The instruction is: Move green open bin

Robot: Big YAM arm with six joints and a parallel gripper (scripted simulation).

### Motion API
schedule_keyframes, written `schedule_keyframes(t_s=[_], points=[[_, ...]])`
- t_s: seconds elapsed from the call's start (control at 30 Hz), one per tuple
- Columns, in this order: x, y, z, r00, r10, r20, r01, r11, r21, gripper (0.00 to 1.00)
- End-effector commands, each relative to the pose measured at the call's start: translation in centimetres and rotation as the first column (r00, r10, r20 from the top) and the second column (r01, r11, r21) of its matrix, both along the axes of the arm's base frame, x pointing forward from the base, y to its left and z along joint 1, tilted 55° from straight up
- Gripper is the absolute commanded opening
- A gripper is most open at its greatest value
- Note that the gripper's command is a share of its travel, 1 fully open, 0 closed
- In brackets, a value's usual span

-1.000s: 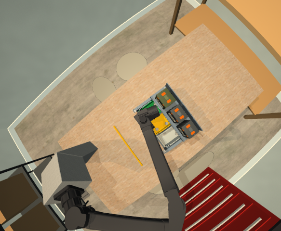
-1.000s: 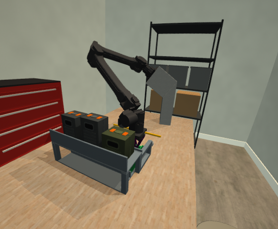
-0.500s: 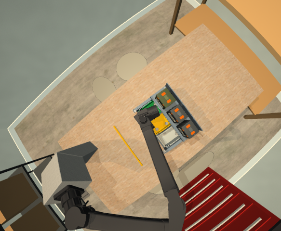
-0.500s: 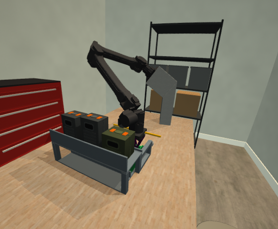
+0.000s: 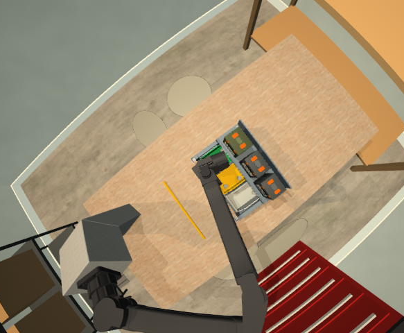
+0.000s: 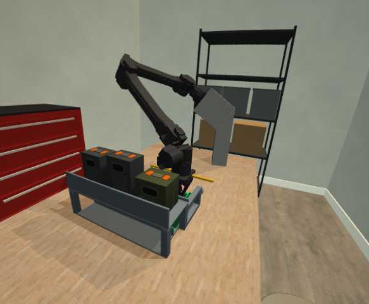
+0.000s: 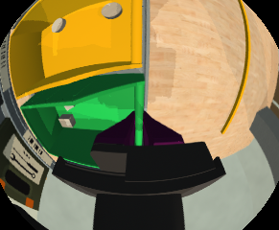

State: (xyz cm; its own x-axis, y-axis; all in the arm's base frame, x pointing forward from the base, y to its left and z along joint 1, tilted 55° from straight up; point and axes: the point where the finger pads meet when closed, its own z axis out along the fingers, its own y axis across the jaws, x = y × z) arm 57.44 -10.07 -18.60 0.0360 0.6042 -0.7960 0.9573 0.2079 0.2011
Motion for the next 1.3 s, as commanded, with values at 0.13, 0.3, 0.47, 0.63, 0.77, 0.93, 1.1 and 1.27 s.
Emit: schedule_keyframes(t_s=[0.13,0.3,0.47,0.63,0.77,0.93,1.1,1.27], points=[[0.49,2.21,1.44,1.0,0.025,0.018,-0.026,1.0,0.003,0.0],[0.38,2.31,1.5,1.0,0.025,0.016,-0.026,1.0,0.003,0.0],[0.48,2.43,1.63,0.999,0.026,0.019,-0.026,1.0,0.003,0.0],[0.42,2.48,1.65,0.999,0.026,0.019,-0.026,1.0,0.003,0.0],[0.41,2.49,1.65,0.999,0.026,0.019,-0.026,1.0,0.003,0.0],[0.39,2.49,1.65,0.999,0.026,0.018,-0.026,1.0,0.003,0.0],[0.39,2.49,1.65,0.999,0.026,0.018,-0.026,1.0,0.003,0.0],[0.39,2.49,1.65,0.999,0.026,0.018,-0.026,1.0,0.003,0.0]])
